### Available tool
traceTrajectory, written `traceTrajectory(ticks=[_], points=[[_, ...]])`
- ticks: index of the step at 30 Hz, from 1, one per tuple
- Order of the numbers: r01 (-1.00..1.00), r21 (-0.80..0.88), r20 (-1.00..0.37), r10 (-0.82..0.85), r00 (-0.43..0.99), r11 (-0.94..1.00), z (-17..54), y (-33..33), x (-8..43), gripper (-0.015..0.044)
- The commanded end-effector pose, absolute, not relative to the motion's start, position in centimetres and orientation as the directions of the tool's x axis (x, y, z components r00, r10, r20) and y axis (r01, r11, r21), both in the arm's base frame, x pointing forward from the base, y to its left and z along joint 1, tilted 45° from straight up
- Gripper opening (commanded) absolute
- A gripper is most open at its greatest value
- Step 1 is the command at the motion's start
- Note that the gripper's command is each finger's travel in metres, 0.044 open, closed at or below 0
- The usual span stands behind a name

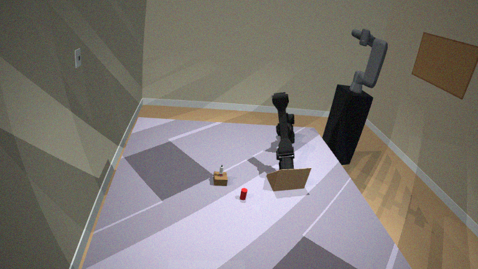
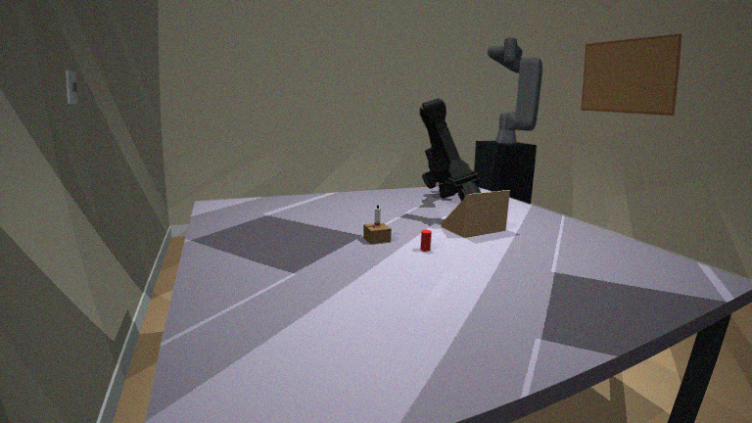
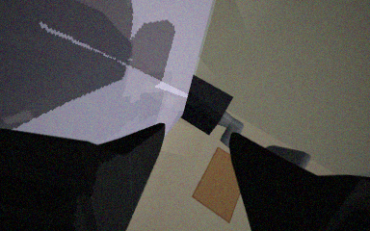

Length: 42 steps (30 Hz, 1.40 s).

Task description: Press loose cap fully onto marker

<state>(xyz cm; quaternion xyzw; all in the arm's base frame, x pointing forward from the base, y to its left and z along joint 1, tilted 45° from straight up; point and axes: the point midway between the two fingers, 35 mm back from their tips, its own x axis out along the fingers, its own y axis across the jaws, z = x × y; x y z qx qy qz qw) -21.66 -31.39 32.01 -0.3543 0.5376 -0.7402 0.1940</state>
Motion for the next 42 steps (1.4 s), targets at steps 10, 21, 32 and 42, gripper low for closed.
traceTrajectory(ticks=[10,21,32,42], points=[[0.168,-0.911,0.291,-0.874,-0.388,-0.377,36.4,-37.9,-6.7,0.0241],[0.307,-0.94,0.135,-0.989,-0.057,-0.146,34.7,-39.1,8.1,0.0241],[0.299,-0.937,-0.08,-0.944,0.319,0.18,29.3,-35.7,23.1,0.0241],[0.141,-0.828,-0.403,-0.752,0.521,0.542,20.3,-26.4,33.7,0.0241]])
